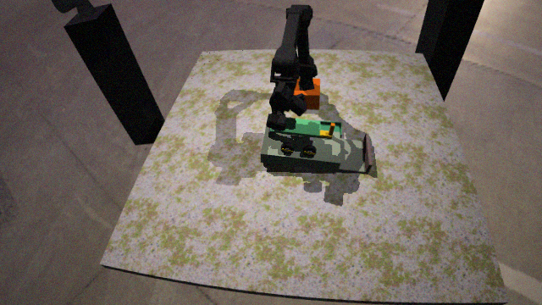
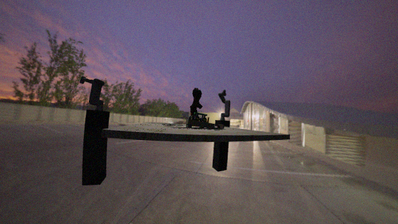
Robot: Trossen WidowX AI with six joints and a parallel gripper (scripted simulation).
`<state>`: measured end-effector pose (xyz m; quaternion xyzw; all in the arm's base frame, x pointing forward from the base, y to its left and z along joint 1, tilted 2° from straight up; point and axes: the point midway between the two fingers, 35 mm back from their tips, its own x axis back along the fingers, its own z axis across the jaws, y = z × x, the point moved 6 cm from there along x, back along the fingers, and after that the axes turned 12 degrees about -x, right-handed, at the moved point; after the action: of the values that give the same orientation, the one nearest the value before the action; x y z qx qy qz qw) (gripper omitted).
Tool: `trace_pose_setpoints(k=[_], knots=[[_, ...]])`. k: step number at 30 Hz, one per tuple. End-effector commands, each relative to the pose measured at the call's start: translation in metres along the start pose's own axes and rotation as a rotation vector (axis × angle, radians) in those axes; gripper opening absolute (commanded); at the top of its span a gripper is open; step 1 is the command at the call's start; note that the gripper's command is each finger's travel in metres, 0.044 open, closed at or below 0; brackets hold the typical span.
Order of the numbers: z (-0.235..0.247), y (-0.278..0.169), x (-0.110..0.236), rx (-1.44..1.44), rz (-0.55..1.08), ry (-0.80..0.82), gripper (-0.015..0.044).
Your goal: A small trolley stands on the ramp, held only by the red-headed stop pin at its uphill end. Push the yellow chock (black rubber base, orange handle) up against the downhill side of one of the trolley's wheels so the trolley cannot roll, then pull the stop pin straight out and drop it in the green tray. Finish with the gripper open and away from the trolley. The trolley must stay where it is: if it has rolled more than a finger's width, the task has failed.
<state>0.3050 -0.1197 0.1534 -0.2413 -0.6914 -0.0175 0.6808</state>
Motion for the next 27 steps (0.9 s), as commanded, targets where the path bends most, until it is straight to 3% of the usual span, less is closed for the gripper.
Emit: trace_pose_setpoints(k=[1, 18, 22, 27], knots=[[0.002, 0.001, -0.009, 0.01, 0.005, 0.018, 0.019], [0.006, 0.002, -0.021, 0.01, 0.005, 0.018, 0.019], [0.005, 0.001, -0.018, 0.003, 0.001, 0.009, 0.0085], [0.005, 0.001, -0.018, 0.003, 0.001, 0.009, 0.0052]])
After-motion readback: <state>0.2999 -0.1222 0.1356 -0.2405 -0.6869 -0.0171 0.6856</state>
